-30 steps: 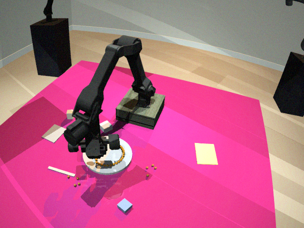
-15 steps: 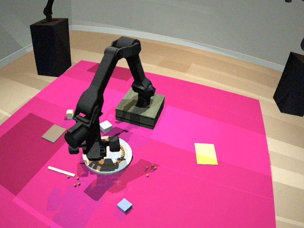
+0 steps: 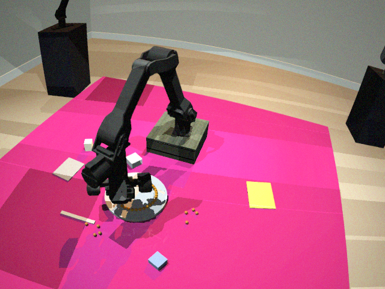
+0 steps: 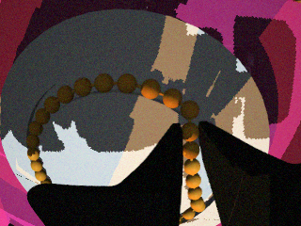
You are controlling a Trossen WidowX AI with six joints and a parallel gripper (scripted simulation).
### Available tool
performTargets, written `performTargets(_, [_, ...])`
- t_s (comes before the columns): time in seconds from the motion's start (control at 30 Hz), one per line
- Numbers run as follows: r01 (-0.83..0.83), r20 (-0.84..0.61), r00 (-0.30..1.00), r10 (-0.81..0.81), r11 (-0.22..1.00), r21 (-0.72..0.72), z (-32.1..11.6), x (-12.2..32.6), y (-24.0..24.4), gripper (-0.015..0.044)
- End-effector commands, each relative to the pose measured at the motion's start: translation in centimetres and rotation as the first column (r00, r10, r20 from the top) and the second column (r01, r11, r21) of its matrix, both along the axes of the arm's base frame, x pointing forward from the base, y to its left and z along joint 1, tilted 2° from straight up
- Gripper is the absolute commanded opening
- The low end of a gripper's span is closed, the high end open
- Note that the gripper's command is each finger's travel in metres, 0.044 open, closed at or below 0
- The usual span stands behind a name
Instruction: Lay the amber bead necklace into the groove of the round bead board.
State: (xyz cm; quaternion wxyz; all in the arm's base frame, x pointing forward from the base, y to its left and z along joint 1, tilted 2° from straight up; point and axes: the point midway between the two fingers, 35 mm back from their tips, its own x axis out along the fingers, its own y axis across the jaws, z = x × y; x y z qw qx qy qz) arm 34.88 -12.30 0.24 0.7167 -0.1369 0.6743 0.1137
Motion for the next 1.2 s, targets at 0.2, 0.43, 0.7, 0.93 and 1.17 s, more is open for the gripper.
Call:
performTargets(0.2, [0.0,0.0,1.0,0.0,1.0,0.0,0.03,0.01,0.0,0.0])
performTargets(0.43, [0.0,0.0,1.0,0.0,1.0,0.0,0.03,0.01,0.0,0.0])
performTargets(0.7, [0.007,0.001,1.0,-0.007,1.0,-0.002,0.6,-0.05,-0.03,0.0])
performTargets(0.93, [0.007,0.001,1.0,-0.007,1.0,-0.003,0.65,0.35,-0.64,0.0])
performTargets(1.17, [0.007,0.001,1.0,-0.007,1.0,-0.003,0.64,0.47,-0.81,0.0])
